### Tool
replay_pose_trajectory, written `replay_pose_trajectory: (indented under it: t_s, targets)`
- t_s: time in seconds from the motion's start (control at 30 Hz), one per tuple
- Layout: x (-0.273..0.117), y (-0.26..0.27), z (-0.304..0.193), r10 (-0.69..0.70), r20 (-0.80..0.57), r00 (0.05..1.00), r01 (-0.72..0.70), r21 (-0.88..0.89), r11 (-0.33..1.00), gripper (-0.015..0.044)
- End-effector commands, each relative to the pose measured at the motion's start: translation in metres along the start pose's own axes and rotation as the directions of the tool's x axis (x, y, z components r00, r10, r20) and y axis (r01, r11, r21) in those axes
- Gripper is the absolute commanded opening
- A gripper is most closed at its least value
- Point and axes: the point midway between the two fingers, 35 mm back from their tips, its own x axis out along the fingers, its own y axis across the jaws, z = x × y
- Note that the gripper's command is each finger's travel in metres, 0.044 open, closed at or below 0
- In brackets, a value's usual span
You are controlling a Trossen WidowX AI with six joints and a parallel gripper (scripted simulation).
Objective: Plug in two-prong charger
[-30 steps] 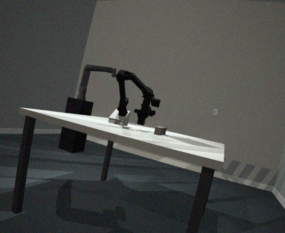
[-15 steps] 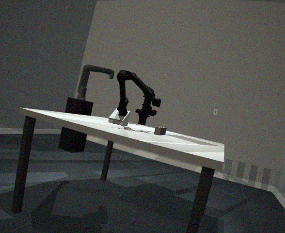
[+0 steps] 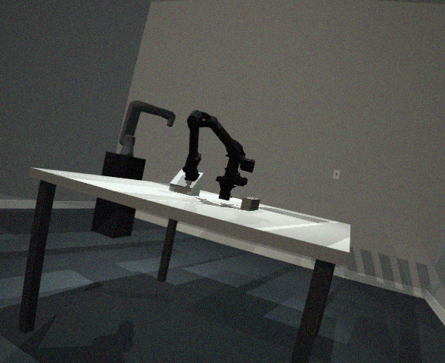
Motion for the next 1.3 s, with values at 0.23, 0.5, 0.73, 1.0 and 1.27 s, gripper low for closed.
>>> replay_pose_trajectory:
  t_s: [0.23, 0.5, 0.73, 1.0, 1.27]
  targets:
    - [0.004, 0.001, 0.013, -0.006, 0.001, 1.000, 0.006, -0.030, 1.000, 0.0000]
    - [0.004, 0.001, 0.022, -0.007, 0.002, 1.000, 0.007, -0.036, 0.999, 0.0000]
    - [0.005, 0.002, 0.031, -0.007, 0.002, 1.000, 0.007, -0.042, 0.999, 0.0000]
    - [0.005, 0.002, 0.041, -0.008, 0.003, 1.000, 0.008, -0.048, 0.999, 0.0000]
    - [0.006, 0.003, 0.051, -0.008, 0.003, 1.000, 0.009, -0.054, 0.998, 0.0000]
